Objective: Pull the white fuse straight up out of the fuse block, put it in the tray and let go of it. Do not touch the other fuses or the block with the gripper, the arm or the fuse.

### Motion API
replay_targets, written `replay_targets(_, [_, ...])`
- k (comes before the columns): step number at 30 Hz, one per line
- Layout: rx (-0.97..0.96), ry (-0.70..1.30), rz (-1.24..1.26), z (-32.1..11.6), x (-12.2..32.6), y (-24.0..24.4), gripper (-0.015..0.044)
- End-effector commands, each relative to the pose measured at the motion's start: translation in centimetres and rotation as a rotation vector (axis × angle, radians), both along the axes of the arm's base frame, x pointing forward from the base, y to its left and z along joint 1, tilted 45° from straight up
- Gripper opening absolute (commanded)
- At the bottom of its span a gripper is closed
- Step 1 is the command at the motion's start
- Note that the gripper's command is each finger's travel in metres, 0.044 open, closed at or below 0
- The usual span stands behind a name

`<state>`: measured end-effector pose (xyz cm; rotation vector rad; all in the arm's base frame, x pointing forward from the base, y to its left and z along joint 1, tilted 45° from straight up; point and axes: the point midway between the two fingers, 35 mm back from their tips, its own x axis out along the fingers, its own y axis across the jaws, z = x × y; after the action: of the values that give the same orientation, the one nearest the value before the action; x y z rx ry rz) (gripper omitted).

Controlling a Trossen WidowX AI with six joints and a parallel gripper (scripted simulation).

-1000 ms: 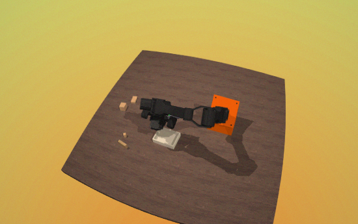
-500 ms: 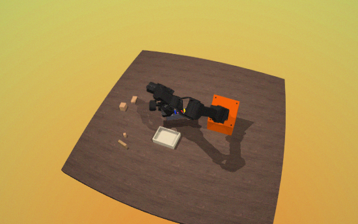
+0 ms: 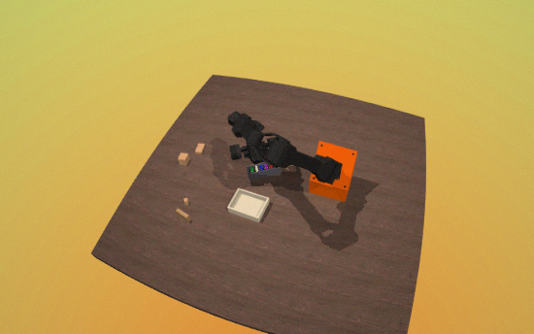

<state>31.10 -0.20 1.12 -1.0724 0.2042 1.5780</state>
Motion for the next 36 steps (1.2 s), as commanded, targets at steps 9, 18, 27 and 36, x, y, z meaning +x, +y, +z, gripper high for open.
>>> replay_targets(9, [0.004,-0.007,0.006,-0.7,0.1,0.5,0.0072])
replay_targets(18, [0.005,-0.007,0.006,-1.3,0.2,1.2,0.0072])
replay_targets(27, [0.005,-0.007,0.006,-1.9,0.2,1.8,0.0072])
replay_targets(36, [0.006,-0.007,0.006,-2.2,0.2,2.1,0.0072])
